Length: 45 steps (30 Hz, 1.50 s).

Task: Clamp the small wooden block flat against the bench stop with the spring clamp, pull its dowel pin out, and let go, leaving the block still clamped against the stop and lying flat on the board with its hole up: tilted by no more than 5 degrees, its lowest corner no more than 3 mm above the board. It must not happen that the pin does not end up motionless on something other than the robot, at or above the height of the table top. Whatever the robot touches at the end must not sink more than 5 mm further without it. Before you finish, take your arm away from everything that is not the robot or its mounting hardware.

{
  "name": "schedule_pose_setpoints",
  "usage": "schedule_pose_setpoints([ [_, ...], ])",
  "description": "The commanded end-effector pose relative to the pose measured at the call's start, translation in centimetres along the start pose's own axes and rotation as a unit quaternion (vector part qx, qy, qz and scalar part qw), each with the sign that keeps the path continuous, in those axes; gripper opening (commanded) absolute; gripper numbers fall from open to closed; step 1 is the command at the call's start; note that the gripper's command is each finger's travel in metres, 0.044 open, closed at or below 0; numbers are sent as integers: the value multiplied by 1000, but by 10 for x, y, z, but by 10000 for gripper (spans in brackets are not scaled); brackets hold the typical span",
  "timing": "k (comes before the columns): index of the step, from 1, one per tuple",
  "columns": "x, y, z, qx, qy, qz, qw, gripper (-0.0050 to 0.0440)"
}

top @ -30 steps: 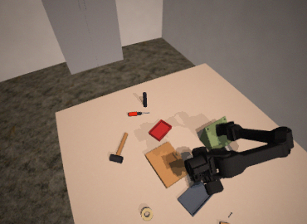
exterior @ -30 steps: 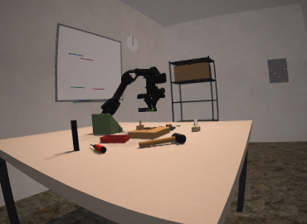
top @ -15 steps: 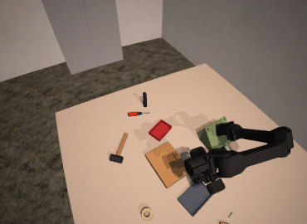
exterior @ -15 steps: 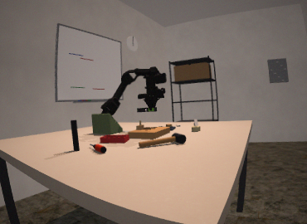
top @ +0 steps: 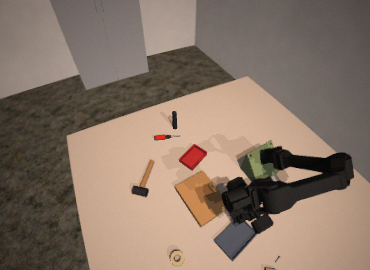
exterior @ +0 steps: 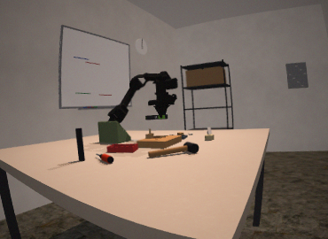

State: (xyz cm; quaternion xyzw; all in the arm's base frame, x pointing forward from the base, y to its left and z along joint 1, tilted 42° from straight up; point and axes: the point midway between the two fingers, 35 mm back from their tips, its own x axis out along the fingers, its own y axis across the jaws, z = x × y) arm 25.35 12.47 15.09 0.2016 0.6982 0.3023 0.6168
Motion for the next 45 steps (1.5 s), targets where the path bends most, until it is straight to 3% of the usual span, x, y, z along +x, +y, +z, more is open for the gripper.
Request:
schedule_pose_setpoints([
  [1, 0, -1, 0, -16, 0, -1, 1000, 0],
  [45, 1, -4, 1, -192, 0, -2, 981, 0],
])
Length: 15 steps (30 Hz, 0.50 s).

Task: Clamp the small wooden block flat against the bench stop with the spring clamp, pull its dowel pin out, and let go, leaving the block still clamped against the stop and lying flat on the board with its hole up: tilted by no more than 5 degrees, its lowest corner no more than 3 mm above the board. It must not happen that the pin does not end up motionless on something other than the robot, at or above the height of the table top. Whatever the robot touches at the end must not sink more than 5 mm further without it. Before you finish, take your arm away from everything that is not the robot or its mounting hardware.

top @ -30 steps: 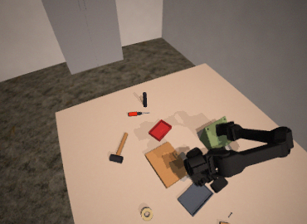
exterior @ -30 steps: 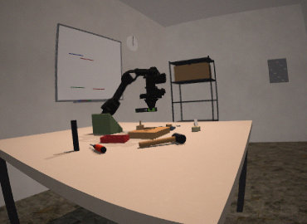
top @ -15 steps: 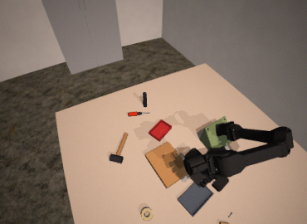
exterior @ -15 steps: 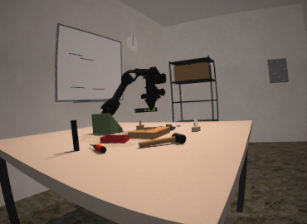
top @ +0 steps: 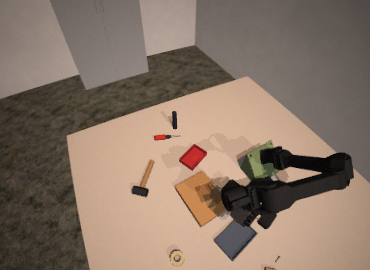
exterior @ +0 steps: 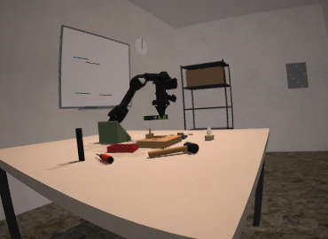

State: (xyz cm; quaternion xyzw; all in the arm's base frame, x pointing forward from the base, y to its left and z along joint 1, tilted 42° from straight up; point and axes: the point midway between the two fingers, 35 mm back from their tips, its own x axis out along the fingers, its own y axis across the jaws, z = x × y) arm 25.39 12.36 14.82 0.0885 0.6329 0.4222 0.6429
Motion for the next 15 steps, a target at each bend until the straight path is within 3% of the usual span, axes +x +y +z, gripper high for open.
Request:
schedule_pose_setpoints([
  [1, 0, -2, 0, -18, 1, -2, 1000, 0],
  [15, 1, -3, -1, -71, 1, -2, 997, 0],
])
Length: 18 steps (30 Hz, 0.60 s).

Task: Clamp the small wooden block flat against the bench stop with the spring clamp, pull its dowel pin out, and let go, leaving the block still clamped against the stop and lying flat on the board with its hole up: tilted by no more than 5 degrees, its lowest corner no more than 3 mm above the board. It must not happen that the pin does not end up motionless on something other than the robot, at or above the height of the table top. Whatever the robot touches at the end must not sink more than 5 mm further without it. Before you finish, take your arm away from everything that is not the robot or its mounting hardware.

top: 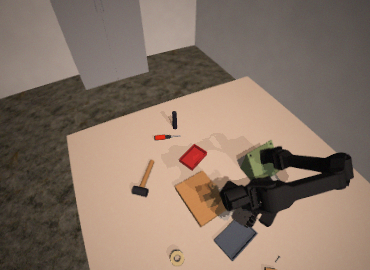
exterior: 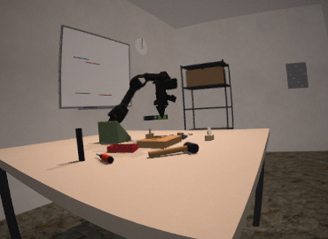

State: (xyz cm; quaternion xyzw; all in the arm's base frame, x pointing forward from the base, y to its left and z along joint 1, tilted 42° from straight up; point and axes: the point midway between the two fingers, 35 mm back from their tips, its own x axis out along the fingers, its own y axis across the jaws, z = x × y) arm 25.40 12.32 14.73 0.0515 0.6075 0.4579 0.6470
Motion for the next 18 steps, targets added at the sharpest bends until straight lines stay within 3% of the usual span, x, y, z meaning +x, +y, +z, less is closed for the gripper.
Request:
schedule_pose_setpoints([
  [1, 0, -2, -1, -18, 1, -2, 1000, 0],
  [18, 1, -3, -1, -84, 1, -2, 996, 0],
])
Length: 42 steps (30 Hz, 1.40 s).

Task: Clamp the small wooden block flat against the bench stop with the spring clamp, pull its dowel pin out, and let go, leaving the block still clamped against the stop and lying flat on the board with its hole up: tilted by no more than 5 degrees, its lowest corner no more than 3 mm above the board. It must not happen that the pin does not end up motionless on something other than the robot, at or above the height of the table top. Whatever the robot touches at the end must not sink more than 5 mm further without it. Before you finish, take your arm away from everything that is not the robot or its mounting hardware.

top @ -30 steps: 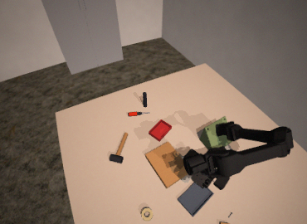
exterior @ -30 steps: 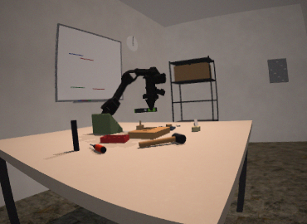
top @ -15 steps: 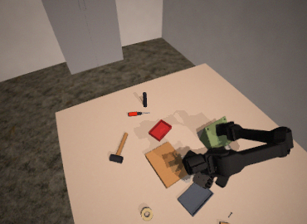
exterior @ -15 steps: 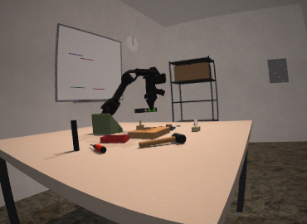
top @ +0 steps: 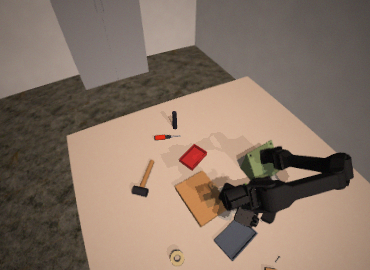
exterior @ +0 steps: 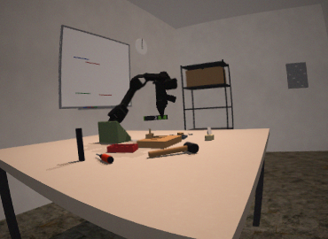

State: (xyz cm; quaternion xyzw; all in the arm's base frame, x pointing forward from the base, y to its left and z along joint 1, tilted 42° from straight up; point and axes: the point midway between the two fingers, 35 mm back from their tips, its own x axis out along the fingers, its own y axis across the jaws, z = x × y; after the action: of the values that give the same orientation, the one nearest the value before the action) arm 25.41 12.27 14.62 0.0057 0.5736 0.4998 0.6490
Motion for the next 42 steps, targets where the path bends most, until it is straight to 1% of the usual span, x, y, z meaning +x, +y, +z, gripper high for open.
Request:
schedule_pose_setpoints([
  [1, 0, -2, -1, -18, 1, -2, 1000, 0],
  [21, 1, -3, -1, -85, 2, -2, 996, 0],
  [42, 11, -5, -1, -145, 2, -3, 989, 0],
])
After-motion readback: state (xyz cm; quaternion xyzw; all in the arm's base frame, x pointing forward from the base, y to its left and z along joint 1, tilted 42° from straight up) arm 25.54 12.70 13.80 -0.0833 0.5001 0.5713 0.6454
